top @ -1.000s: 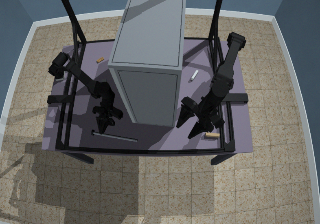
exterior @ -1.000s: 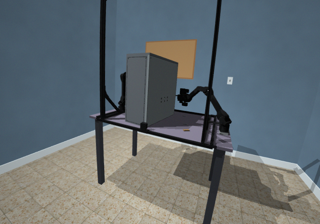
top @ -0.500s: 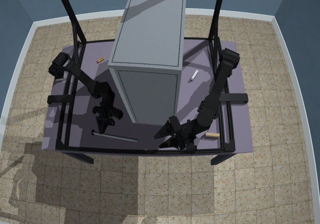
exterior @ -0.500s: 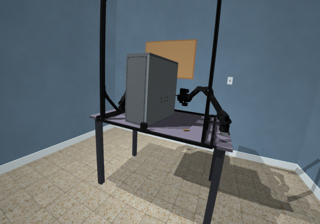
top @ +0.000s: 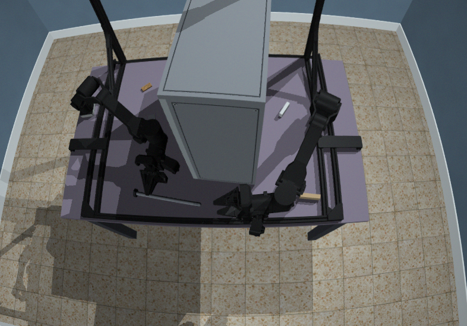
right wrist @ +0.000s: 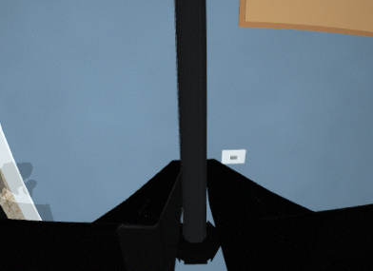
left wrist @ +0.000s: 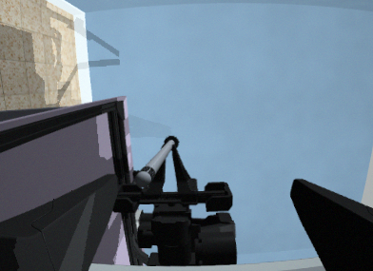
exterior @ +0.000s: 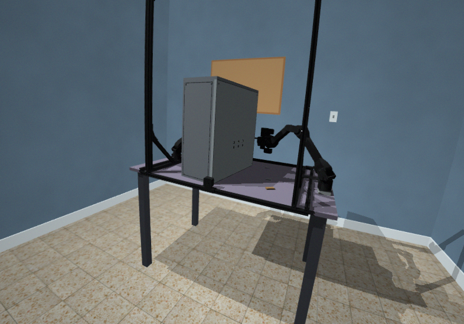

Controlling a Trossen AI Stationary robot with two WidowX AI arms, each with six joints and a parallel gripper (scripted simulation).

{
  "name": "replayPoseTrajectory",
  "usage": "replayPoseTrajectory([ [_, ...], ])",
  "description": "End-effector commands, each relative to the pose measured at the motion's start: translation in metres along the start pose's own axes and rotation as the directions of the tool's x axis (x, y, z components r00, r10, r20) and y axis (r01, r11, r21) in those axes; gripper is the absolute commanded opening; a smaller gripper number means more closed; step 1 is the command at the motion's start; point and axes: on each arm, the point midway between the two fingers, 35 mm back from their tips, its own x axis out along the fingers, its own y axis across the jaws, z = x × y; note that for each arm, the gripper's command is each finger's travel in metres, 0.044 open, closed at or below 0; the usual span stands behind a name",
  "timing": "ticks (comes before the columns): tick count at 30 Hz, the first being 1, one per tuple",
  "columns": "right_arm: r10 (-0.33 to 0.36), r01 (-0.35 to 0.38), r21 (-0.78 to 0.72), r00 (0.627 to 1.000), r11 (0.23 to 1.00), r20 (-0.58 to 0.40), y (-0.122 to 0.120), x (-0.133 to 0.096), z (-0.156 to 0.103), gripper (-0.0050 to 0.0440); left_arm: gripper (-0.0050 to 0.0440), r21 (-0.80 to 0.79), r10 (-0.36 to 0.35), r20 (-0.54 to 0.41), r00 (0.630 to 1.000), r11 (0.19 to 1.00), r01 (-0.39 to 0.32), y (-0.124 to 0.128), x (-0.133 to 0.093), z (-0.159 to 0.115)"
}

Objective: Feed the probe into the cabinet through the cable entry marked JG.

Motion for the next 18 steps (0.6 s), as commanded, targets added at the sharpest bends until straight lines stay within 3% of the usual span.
replayPoseTrajectory([
  [1, -0.003, 0.003, 0.003, 1.000, 1.000, -0.002, -0.001, 0.000, 0.000, 0.0000, 0.0440, -0.026, -0.018, -0.066, 0.998, 1.000, 0.016, 0.015, 0.007, -0.004],
  [18, -0.003, 0.003, 0.003, 1.000, 1.000, -0.002, -0.001, 0.000, 0.000, 0.0000, 0.0440, -0.077, -0.040, -0.174, 0.984, 0.997, 0.027, 0.044, 0.014, -0.015],
])
